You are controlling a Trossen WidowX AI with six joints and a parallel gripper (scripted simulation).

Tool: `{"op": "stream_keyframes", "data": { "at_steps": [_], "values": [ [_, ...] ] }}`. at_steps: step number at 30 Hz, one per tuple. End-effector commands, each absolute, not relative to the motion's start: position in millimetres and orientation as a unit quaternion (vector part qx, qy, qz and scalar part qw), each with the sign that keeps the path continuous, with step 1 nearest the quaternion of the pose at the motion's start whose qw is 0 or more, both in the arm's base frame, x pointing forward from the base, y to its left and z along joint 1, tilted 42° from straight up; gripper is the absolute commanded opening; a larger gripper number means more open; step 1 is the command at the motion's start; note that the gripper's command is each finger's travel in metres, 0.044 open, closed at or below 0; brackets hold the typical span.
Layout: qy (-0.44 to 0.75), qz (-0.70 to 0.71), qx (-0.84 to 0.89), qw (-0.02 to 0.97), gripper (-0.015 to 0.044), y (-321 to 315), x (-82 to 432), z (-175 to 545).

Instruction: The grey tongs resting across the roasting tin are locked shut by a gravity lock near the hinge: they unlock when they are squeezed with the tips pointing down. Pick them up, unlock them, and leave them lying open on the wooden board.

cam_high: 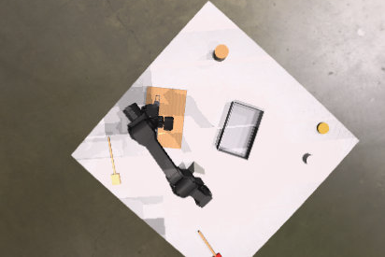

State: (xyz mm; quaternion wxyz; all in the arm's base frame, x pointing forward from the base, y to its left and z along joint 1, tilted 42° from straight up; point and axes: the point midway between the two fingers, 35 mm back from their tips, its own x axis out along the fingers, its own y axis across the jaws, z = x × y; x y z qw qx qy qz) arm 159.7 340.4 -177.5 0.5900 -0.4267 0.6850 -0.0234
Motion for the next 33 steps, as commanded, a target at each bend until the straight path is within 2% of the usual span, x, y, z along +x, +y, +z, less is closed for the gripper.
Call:
{"op": "stream_keyframes", "data": {
  "at_steps": [1,33],
  "values": [
    [0.663,0.002,-0.429,0.614,-0.0150,350,161,-176],
    [0.481,0.128,-0.434,0.751,-0.0150,373,153,-182]
  ]
}}
